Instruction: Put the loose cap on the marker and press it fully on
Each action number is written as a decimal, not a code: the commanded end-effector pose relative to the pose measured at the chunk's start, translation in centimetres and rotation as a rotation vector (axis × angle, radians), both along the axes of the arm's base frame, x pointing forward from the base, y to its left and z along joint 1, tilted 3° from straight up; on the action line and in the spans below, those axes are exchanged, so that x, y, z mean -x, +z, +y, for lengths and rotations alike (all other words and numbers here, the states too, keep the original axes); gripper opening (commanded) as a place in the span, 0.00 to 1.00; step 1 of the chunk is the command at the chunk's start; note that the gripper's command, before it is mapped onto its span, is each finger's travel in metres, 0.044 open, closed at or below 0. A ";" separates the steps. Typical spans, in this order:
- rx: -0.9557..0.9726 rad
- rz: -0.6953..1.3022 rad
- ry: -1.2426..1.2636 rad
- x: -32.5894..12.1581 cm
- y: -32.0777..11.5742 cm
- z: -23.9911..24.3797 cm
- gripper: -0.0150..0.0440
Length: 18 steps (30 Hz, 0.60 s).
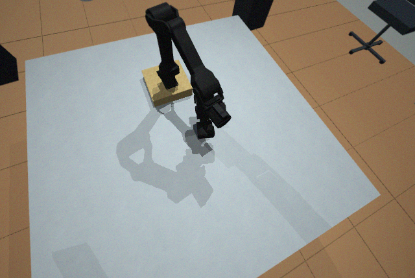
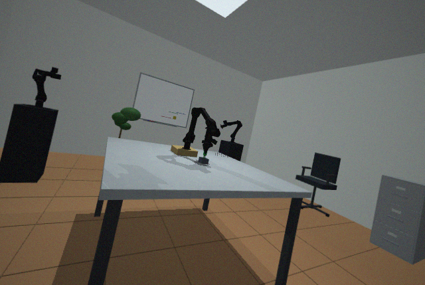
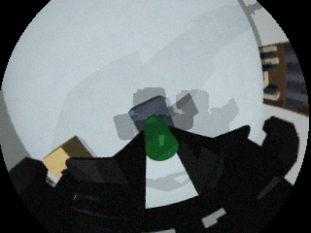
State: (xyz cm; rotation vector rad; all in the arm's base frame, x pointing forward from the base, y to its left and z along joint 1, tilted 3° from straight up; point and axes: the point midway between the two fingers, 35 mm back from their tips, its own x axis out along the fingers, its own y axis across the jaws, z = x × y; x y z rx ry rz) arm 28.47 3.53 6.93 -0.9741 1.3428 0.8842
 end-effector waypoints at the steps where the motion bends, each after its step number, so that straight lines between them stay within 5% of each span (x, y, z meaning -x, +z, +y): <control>1: 0.000 0.000 0.000 0.0 0.0 0.0 0.57; 11: 0.000 0.000 0.000 0.0 0.0 0.0 1.00; 18: 0.000 -0.001 -0.002 0.2 6.5 0.3 1.00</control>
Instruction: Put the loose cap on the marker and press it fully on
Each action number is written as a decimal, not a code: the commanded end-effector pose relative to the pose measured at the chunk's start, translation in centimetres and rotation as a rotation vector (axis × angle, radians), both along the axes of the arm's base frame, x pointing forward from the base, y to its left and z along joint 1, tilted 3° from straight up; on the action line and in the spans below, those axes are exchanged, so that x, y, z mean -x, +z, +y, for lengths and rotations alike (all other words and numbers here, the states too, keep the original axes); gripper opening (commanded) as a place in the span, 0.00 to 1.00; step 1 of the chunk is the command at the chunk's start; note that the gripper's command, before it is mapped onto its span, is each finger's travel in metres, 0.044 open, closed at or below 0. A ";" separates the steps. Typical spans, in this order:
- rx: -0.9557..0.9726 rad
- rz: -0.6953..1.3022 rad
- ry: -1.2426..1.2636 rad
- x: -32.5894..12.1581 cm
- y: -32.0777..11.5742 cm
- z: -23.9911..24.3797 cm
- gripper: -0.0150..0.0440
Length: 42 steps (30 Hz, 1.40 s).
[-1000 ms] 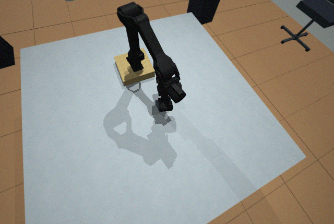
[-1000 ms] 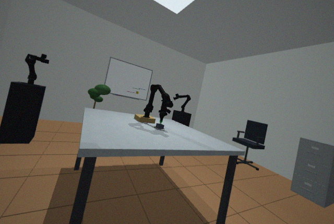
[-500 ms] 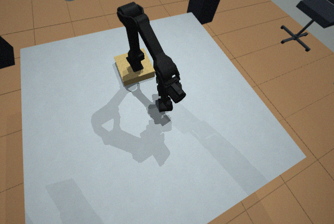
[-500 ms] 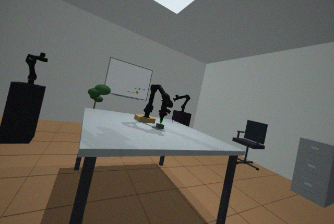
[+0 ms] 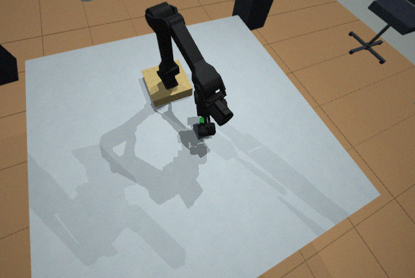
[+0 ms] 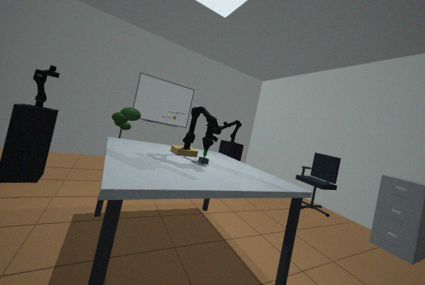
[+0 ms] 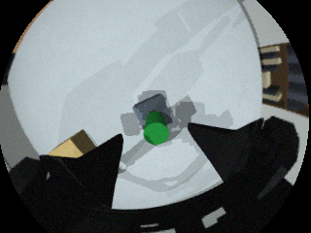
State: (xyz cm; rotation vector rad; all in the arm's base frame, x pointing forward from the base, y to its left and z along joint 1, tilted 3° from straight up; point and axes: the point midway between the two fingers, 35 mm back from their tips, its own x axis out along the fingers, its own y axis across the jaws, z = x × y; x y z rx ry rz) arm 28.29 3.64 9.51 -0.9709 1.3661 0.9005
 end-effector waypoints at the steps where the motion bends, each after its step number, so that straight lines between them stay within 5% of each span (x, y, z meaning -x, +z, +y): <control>1: -0.004 -0.027 -0.004 0.1 4.7 0.2 1.00; 6: -0.004 -0.027 -0.004 0.1 4.9 0.2 1.00; 20: -0.040 -0.069 -1.204 0.4 3.9 0.3 0.38; 23: -0.042 -0.071 -1.268 0.4 3.8 0.4 0.25; 42: -0.042 -0.071 -1.268 0.4 3.6 0.3 0.25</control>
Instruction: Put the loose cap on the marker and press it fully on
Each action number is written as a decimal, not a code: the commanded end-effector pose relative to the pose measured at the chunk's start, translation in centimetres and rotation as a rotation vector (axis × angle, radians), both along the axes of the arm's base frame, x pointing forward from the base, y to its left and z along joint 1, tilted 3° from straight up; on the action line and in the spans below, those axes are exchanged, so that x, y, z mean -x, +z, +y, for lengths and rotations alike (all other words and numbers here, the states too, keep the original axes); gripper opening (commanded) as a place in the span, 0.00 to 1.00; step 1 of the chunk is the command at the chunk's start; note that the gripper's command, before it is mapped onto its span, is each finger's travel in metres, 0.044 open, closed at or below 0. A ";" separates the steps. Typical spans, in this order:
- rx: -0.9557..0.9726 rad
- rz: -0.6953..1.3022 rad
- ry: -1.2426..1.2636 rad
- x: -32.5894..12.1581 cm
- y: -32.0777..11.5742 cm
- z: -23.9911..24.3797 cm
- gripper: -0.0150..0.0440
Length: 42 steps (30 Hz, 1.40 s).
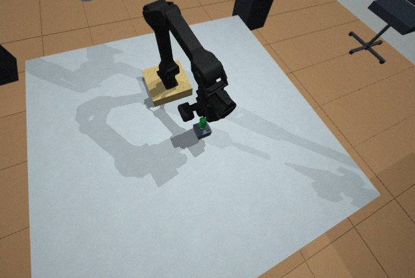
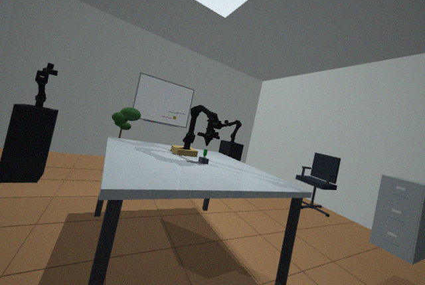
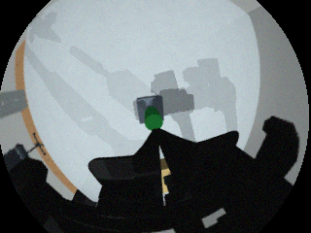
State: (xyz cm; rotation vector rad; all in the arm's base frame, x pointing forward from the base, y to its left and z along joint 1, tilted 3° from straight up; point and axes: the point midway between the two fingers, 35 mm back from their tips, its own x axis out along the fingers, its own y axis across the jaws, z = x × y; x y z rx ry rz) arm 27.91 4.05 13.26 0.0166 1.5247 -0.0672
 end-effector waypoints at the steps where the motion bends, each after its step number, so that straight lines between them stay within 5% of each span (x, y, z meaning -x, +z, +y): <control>1: 0.004 -0.002 -0.012 0.0 -0.3 -0.1 0.25; 32: 0.004 -0.002 -0.012 -0.3 -4.0 -0.2 0.25; 42: 0.000 -0.016 -0.014 -0.6 -0.2 0.0 0.25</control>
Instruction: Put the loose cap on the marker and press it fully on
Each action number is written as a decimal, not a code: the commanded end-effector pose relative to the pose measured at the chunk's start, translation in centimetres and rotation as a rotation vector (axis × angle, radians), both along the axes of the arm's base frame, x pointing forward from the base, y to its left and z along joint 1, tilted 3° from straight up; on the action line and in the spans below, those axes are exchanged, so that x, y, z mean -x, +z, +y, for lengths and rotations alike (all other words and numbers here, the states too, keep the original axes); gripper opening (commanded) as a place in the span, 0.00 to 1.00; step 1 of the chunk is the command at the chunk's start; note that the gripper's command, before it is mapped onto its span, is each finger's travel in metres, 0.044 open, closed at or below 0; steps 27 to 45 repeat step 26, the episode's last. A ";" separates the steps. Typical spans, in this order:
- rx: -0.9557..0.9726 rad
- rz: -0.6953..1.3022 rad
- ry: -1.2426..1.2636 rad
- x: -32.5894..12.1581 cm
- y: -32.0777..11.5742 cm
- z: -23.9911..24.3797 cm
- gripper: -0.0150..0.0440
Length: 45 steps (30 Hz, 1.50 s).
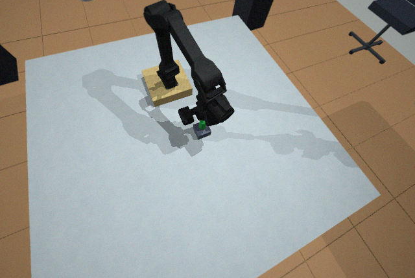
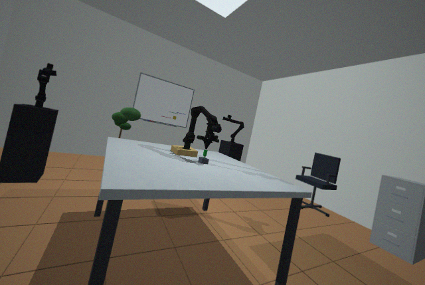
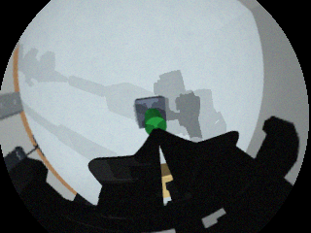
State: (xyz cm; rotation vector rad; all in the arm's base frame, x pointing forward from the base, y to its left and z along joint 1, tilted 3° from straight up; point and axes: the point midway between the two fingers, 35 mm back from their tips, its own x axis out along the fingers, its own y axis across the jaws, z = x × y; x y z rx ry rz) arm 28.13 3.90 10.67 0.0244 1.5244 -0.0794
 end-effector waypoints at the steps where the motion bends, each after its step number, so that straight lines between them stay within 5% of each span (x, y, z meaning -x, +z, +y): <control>1: -0.003 -0.015 -0.002 -0.3 3.6 0.2 0.25; 5: -0.003 -0.013 -0.002 0.2 7.9 0.3 0.25; 10: -0.003 -0.013 -0.002 0.3 8.1 0.3 0.25; 26: -0.003 -0.013 -0.002 0.3 8.1 0.3 0.97; 45: -0.003 -0.013 -0.002 0.3 8.1 0.3 0.97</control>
